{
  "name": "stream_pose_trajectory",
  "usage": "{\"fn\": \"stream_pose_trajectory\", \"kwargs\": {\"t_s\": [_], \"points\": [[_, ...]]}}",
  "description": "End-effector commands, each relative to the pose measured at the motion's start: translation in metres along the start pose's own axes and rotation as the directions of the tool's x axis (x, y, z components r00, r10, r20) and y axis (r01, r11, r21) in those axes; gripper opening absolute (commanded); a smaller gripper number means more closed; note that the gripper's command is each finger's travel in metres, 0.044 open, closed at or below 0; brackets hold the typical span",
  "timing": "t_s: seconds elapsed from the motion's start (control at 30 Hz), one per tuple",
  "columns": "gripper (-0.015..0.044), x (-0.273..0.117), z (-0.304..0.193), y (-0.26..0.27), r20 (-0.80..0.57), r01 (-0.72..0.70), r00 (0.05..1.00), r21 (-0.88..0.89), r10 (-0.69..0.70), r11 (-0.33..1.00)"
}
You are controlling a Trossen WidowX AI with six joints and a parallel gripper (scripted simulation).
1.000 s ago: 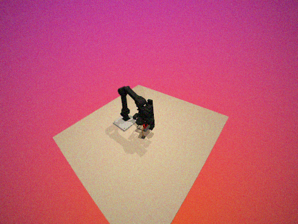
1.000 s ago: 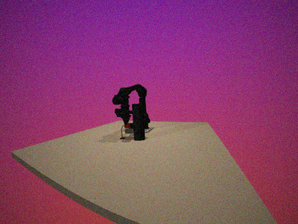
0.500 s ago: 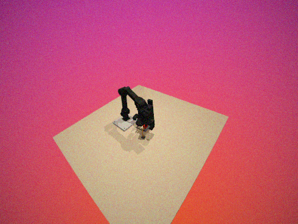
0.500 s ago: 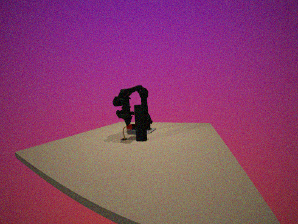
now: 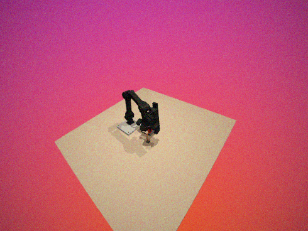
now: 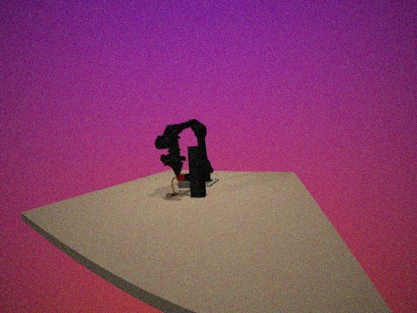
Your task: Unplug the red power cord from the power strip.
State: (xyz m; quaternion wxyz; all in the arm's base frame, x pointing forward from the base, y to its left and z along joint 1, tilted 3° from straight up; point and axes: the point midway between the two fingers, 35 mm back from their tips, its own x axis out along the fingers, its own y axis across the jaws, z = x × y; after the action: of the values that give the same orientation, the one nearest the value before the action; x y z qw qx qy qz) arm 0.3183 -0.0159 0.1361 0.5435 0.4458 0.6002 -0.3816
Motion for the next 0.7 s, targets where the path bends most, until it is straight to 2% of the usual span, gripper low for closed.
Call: {"fn": "stream_pose_trajectory", "kwargs": {"t_s": [0.0,0.43,0.47,0.63,0.67], "points": [[0.0000,-0.007,0.042,-0.008,0.084,-0.005,0.996,0.059,0.000,0.998],[0.0000,-0.011,0.062,-0.014,0.084,-0.004,0.996,0.060,-0.001,0.998],[0.0026,-0.004,0.036,-0.007,0.061,0.010,0.998,0.009,-0.011,1.000],[0.0158,-0.004,0.036,-0.007,0.061,0.010,0.998,0.009,-0.011,1.000],[0.0160,-0.004,0.036,-0.007,0.061,0.010,0.998,0.009,-0.011,1.000]]}}
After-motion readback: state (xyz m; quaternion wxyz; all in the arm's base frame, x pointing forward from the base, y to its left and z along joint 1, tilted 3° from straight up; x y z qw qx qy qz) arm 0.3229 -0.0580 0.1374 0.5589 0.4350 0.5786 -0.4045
